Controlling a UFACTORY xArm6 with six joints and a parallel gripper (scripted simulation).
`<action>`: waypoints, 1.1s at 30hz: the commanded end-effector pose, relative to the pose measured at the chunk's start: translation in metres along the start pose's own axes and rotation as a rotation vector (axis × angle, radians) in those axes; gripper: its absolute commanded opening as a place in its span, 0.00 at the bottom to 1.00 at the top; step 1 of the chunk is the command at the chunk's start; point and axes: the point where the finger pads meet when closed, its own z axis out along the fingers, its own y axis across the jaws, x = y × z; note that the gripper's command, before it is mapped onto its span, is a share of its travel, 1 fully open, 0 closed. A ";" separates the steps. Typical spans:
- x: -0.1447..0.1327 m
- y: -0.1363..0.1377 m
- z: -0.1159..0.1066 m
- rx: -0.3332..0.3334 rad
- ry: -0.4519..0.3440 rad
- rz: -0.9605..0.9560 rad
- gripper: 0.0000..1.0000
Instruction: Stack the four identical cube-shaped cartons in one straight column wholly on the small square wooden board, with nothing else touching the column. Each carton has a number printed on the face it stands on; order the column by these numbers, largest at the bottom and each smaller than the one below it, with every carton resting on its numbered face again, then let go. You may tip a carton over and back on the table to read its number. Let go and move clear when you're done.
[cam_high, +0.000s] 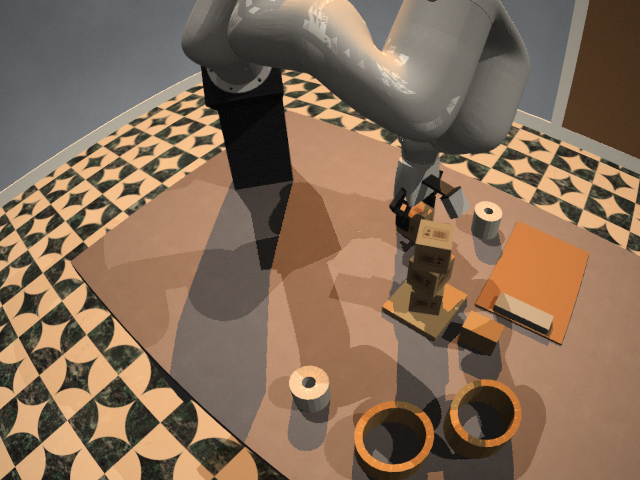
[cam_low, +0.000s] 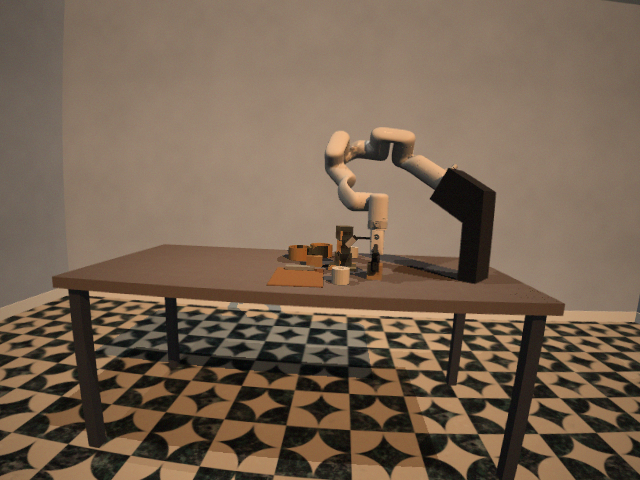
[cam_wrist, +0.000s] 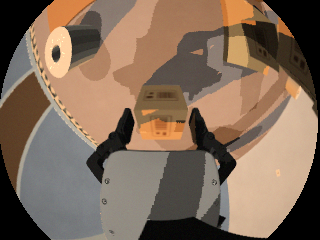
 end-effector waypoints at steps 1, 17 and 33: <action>0.000 -0.001 0.001 0.002 0.000 0.000 1.00; 0.000 0.000 0.004 0.002 0.000 0.000 1.00; 0.000 0.000 0.004 0.002 0.000 0.000 1.00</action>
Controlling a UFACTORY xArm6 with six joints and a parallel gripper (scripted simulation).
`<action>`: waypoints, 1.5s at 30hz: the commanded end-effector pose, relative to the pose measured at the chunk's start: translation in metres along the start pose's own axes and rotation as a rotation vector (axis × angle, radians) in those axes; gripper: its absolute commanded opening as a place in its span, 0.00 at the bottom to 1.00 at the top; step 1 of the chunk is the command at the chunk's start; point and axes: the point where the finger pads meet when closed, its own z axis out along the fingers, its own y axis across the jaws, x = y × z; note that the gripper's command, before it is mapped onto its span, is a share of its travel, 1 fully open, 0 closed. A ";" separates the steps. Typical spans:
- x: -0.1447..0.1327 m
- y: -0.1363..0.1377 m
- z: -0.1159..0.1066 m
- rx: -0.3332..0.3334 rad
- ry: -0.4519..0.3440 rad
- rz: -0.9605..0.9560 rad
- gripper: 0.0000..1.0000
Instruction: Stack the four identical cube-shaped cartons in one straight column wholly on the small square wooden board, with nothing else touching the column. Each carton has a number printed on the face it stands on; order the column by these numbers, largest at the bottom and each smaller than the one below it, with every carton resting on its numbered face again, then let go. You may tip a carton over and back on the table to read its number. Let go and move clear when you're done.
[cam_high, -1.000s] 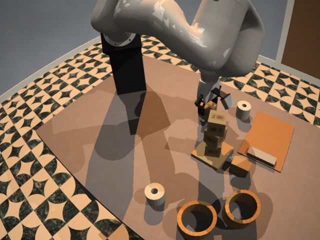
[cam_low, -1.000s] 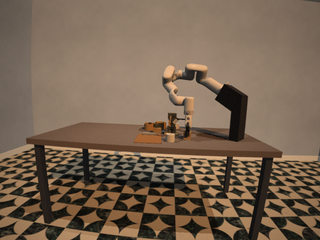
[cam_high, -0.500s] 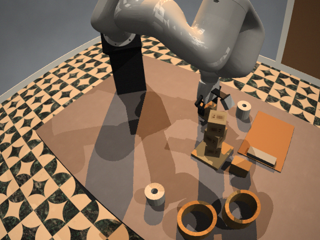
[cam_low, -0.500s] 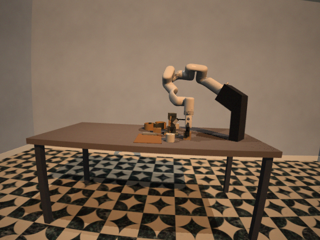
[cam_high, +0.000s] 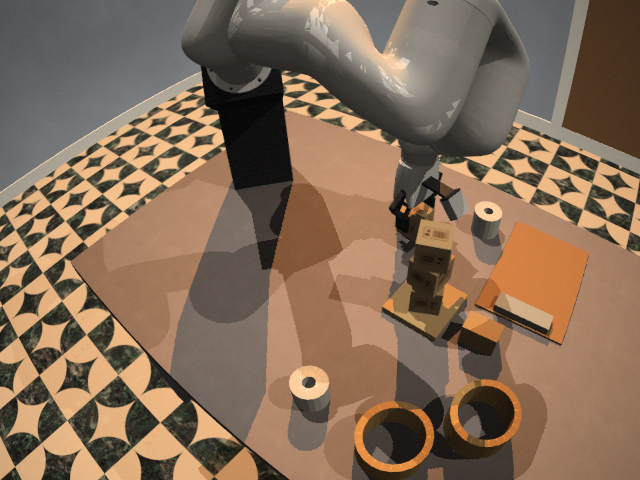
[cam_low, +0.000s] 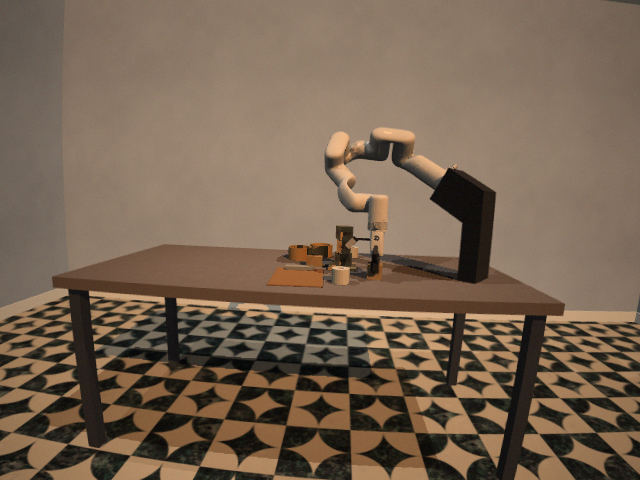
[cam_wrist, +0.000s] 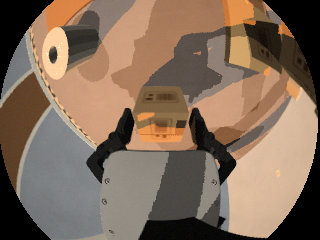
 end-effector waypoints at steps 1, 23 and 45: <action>0.000 -0.001 -0.001 0.001 0.000 0.000 1.00; 0.000 -0.001 -0.001 0.001 0.000 0.000 0.00; 0.000 -0.001 -0.001 0.001 0.000 0.000 0.00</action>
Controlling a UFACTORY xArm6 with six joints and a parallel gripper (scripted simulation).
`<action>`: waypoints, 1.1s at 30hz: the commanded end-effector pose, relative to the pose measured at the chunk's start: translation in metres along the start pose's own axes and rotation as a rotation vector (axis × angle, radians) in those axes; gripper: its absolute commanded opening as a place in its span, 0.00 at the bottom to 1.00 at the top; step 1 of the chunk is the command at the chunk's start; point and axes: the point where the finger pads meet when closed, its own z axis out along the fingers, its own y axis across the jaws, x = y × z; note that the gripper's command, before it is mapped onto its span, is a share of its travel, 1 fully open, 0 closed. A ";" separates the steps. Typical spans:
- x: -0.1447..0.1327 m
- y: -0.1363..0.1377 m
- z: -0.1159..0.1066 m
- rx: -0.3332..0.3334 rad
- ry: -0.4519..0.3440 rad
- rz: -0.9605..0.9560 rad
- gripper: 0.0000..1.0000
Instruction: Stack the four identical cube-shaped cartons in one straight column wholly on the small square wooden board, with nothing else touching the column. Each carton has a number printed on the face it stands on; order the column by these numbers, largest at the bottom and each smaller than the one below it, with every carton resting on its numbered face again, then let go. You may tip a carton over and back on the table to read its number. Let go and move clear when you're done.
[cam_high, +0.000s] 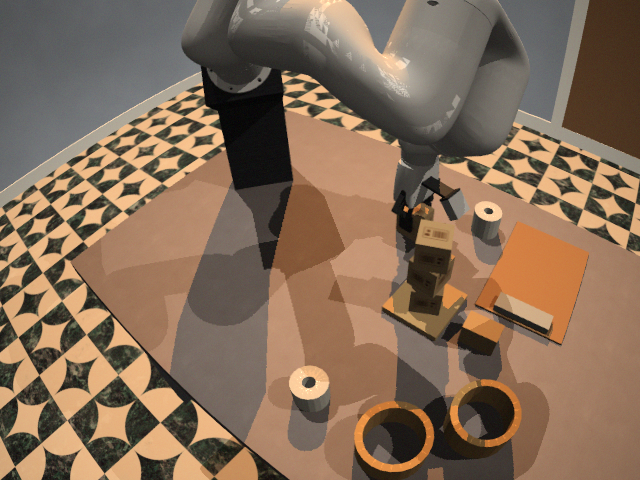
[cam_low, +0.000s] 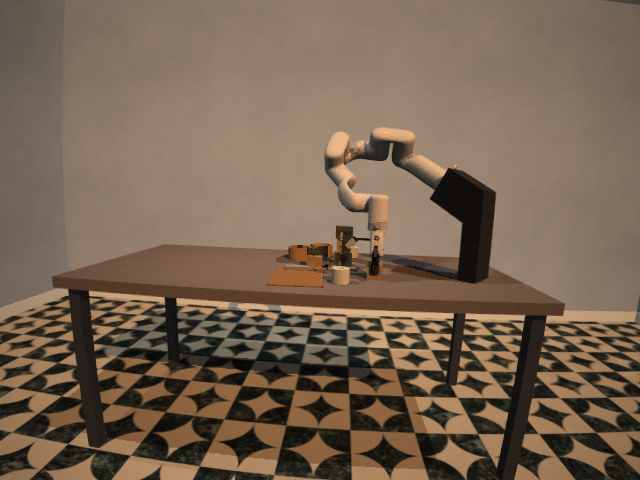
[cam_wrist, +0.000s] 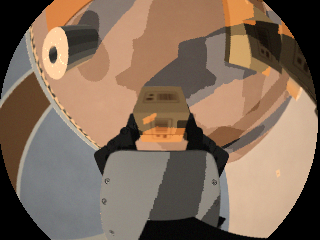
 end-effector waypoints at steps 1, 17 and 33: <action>0.000 -0.001 -0.001 0.001 0.001 0.000 0.00; 0.000 -0.001 -0.127 0.001 0.001 0.000 0.00; 0.000 0.000 -0.216 0.002 0.001 0.000 0.00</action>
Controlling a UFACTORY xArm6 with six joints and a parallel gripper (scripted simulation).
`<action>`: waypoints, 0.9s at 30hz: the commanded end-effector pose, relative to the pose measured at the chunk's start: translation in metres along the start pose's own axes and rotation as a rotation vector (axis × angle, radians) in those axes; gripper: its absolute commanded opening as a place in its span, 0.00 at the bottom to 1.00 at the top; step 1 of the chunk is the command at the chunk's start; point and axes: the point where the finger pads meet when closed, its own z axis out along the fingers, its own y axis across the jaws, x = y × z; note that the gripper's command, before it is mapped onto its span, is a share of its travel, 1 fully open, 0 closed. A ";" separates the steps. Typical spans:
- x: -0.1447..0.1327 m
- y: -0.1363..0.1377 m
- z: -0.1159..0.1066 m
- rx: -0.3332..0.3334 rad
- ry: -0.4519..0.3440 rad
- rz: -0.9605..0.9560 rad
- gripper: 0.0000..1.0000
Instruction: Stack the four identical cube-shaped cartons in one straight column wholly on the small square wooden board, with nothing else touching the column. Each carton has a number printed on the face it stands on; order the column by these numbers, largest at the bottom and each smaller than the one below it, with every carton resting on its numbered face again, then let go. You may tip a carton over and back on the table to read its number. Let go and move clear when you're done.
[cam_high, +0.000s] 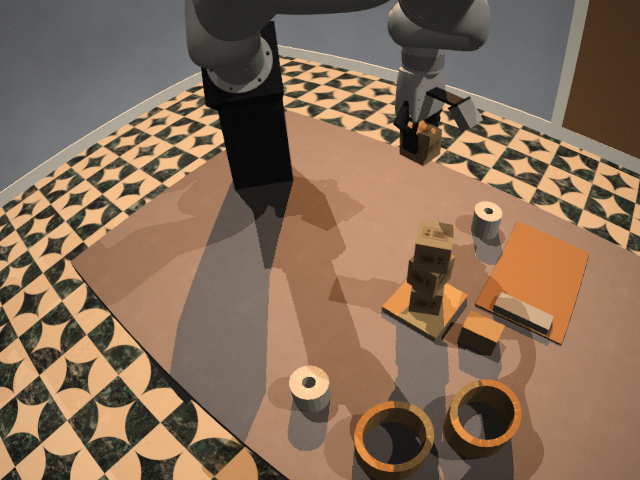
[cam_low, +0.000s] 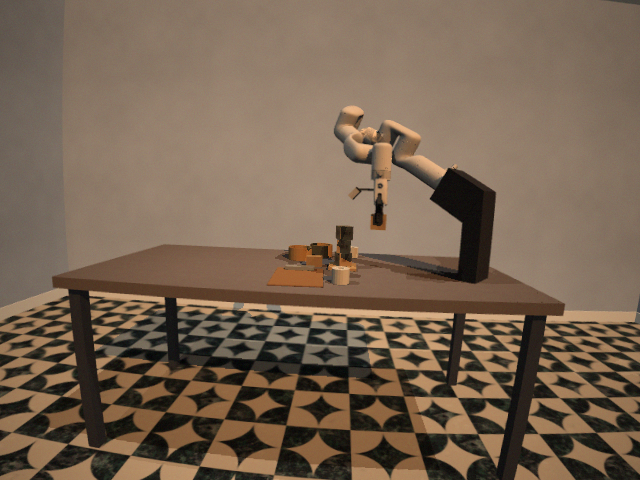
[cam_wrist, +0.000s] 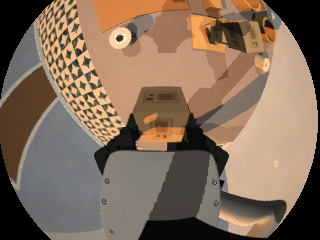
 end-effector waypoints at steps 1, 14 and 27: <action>0.004 0.004 -0.022 -0.013 -0.001 0.000 0.00; 0.104 0.088 -0.044 -0.013 -0.007 0.001 0.00; 0.150 0.151 -0.015 -0.014 0.000 0.000 0.00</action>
